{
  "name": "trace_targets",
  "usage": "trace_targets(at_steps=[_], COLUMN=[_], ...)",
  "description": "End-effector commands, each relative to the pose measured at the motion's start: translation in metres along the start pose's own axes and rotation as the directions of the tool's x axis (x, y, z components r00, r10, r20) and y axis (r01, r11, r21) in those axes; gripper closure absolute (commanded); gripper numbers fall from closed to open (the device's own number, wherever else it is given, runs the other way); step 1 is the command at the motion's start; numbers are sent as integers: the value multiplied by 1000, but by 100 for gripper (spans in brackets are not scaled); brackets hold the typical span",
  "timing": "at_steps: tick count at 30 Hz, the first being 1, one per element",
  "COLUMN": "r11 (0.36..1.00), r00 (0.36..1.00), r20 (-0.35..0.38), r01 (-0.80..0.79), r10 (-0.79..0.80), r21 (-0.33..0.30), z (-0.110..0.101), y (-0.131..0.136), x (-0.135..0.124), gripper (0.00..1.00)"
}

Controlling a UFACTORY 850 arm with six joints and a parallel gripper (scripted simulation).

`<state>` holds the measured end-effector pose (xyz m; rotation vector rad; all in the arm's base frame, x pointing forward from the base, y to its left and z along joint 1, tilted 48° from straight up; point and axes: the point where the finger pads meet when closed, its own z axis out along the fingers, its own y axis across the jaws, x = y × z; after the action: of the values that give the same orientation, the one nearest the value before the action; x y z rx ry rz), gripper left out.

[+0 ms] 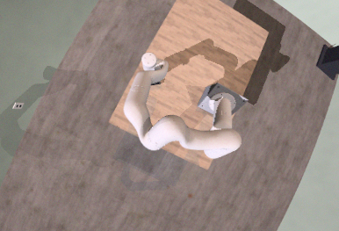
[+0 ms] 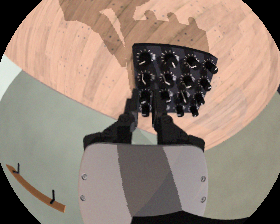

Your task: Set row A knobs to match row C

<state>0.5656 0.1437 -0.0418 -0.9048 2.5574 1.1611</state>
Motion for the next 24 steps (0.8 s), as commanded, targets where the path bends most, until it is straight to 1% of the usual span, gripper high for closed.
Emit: trace_targets(at_steps=[1, 23, 24], r11=[1000, 1000, 1000], r00=[1000, 1000, 1000], r20=[1, 1, 1], r01=[0, 0, 0], r10=[0, 0, 0], r21=[1, 1, 1], z=[-1, -1, -1], y=[0, 0, 0], x=[-1, -1, -1], gripper=[81, 81, 92])
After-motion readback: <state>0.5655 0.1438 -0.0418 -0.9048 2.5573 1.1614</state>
